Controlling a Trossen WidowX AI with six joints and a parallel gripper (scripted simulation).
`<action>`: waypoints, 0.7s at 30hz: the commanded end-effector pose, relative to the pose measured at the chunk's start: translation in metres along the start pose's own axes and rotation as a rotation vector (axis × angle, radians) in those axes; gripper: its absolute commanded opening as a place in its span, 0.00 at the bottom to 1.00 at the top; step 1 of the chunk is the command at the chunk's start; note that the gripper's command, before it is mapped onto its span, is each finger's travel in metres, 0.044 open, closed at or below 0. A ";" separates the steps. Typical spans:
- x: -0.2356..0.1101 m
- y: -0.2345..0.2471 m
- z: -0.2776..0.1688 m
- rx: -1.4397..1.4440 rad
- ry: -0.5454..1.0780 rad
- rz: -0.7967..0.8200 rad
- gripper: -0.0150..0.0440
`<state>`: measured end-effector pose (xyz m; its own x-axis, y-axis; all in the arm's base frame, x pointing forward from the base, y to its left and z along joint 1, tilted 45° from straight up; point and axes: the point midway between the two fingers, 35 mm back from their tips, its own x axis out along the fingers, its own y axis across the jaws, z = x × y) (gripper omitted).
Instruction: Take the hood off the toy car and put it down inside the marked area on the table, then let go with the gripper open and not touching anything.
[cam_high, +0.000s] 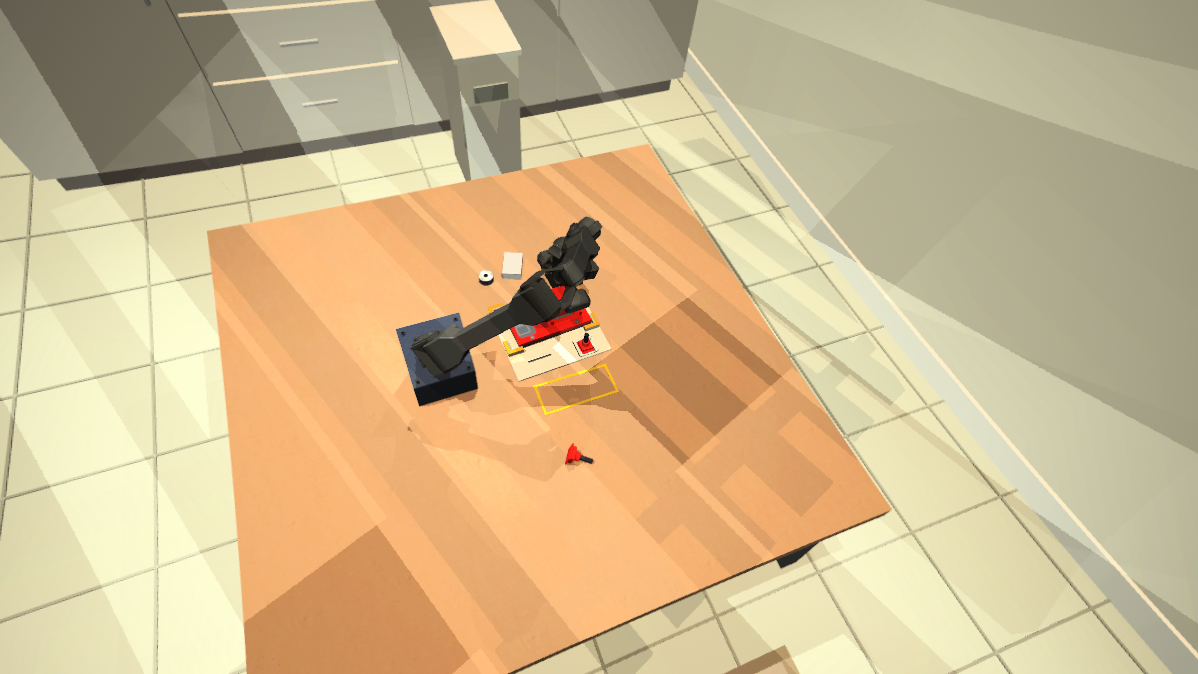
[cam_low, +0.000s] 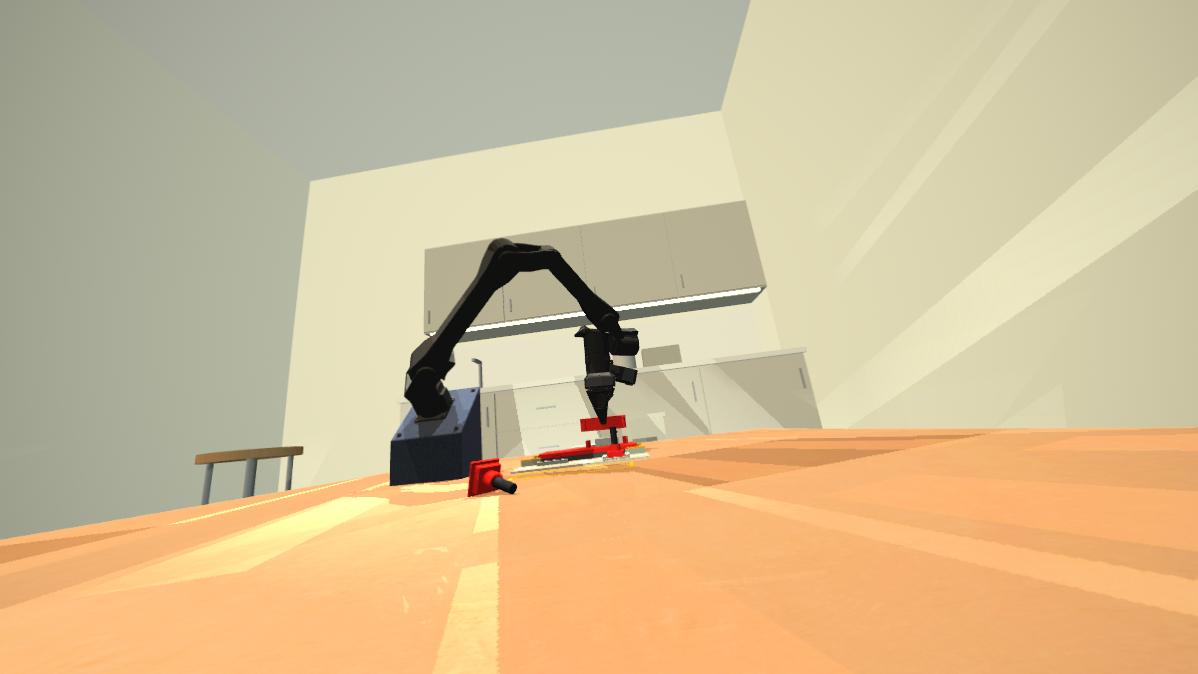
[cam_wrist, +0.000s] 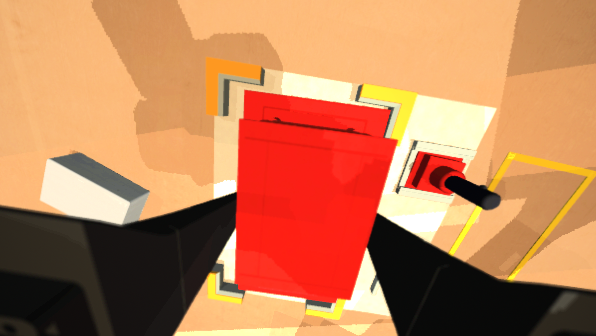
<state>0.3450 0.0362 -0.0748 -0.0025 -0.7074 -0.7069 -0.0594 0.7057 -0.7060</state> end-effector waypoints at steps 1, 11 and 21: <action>-0.023 0.000 0.004 0.012 -0.021 0.011 0.25; -0.031 -0.004 0.002 -0.001 -0.012 0.004 0.25; -0.034 -0.039 0.002 -0.002 -0.014 0.014 0.25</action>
<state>0.3468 0.0384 -0.0363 -0.0041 -0.7015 -0.7127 -0.0655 0.7114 -0.6998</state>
